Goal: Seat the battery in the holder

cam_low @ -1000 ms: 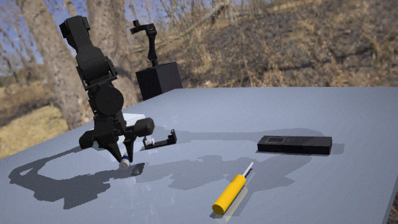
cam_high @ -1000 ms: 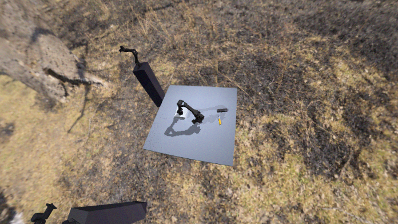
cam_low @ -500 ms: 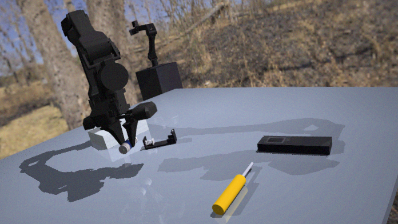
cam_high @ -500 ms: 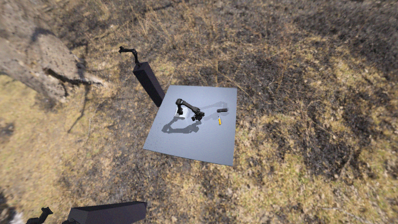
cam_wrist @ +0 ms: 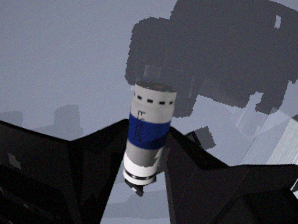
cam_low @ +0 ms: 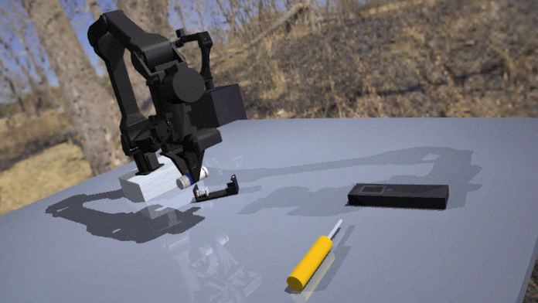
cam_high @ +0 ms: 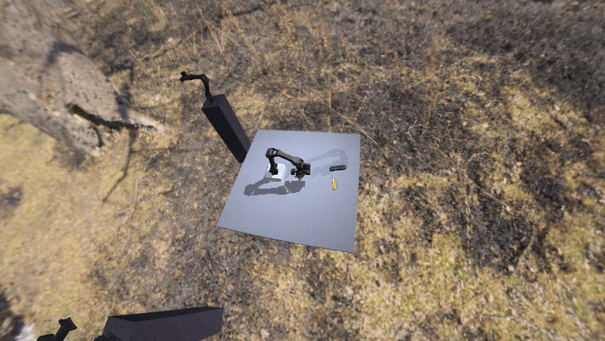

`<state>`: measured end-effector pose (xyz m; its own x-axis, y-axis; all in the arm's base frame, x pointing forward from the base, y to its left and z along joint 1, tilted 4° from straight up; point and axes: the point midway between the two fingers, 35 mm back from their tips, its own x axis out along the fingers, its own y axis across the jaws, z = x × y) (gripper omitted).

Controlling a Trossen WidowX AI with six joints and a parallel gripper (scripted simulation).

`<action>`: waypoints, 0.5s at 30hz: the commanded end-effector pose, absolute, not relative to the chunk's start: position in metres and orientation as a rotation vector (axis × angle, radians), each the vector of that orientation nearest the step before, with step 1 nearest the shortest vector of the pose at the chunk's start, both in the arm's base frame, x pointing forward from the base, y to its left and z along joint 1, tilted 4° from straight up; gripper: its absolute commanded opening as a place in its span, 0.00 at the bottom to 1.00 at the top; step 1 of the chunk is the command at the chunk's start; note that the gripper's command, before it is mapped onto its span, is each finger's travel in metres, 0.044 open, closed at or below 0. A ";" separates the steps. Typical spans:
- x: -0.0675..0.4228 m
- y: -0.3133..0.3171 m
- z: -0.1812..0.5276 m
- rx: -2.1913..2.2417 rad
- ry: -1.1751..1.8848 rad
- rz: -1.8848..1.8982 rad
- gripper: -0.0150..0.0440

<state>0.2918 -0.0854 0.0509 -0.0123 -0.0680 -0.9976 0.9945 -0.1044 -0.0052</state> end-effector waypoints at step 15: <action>0.272 -0.020 0.056 1.710 0.661 -1.791 0.39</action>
